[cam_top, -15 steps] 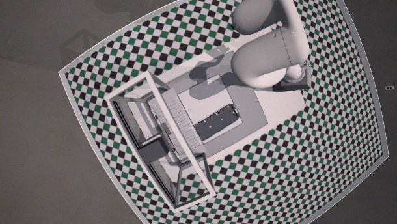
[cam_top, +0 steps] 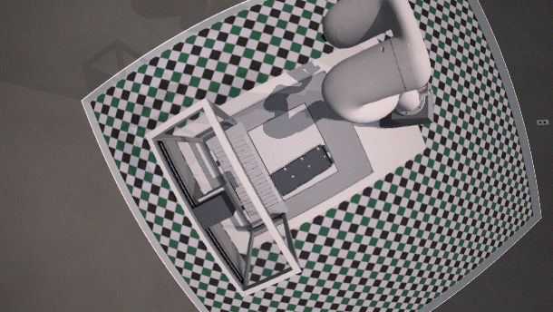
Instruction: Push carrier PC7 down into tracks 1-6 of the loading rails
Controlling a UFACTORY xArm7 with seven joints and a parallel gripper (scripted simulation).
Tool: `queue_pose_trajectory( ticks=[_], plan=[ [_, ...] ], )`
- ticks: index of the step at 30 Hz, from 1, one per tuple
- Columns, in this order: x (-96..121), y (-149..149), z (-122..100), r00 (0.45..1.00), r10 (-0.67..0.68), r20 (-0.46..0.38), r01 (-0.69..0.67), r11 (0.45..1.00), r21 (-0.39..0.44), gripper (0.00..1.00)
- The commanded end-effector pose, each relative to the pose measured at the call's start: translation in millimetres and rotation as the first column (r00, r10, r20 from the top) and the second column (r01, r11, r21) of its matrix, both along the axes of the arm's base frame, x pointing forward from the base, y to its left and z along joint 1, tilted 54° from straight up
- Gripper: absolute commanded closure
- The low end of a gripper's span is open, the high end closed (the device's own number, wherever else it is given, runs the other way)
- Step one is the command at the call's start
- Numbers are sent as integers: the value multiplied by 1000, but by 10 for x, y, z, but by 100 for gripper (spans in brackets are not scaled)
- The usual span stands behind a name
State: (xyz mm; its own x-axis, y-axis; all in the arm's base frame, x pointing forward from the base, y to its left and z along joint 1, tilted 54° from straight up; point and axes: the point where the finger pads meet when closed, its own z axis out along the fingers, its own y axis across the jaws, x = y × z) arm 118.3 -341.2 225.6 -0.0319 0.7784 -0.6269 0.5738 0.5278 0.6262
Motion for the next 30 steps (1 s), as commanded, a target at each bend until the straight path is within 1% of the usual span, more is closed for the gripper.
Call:
queue_pose_trajectory(
  ticks=[1, 2, 8, 11, 13, 17, 19, 22, 26, 30],
  plan=[
    [-9, -8, 9, 1000, -2, 0, 2, 1000, -2, 0],
    [-9, -8, 9, 1000, -2, 0, 2, 1000, -2, 0],
    [142, 135, -138, 982, 145, -120, -152, 987, -52, 0],
    [224, 224, -225, 960, 216, -179, -231, 970, -72, 0],
    [224, 224, -225, 945, 251, -209, -272, 959, -80, 0],
    [314, 336, -331, 897, 338, -285, -378, 921, -98, 0],
    [314, 336, -331, 897, 338, -285, -378, 921, -98, 0],
    [384, 433, -422, 852, 398, -340, -456, 883, -109, 0],
    [388, 438, -428, 785, 466, -408, -550, 827, -115, 0],
    [449, 529, -513, 705, 527, -475, -644, 756, -117, 0]
  ],
)
